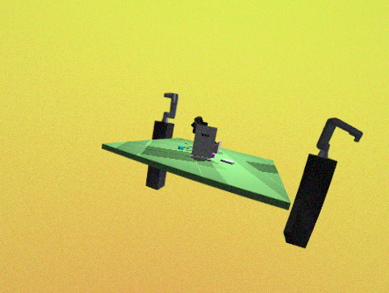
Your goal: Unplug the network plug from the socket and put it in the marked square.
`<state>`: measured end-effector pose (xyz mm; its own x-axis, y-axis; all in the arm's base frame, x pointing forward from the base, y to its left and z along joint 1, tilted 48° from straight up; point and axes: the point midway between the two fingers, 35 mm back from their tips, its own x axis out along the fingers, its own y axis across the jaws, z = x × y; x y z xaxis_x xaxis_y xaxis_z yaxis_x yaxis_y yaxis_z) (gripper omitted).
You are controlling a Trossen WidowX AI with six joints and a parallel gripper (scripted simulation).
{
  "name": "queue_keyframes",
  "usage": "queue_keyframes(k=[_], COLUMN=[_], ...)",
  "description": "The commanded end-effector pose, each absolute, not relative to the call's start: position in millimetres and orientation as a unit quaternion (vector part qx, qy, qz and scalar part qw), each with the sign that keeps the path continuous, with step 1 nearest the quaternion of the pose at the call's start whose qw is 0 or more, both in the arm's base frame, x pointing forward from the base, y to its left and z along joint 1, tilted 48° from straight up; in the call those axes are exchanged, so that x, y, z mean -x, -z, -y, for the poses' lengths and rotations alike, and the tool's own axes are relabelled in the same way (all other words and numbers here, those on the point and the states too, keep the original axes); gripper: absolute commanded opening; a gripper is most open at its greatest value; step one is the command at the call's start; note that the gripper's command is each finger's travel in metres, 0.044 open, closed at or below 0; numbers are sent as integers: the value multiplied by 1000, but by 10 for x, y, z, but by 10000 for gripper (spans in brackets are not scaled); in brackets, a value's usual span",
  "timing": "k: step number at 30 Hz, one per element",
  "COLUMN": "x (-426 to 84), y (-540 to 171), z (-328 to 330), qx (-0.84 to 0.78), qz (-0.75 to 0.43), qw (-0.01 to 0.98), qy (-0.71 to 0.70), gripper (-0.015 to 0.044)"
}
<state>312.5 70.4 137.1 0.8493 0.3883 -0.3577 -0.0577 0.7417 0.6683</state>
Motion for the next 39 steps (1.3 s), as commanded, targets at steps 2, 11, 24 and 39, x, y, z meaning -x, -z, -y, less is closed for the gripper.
queue_keyframes(k=[2,11,24,39], x=[-3074,-2934,-2902,-2778], y=[-1491,-1640,-1405,-906], z=[-820,-995,-912,-559], qx=[-338,-339,-382,-430], qz=[-242,-242,-273,-276], qw=[901,901,883,838], qy=[-125,-126,-29,191], gripper=[0,0,0,0])
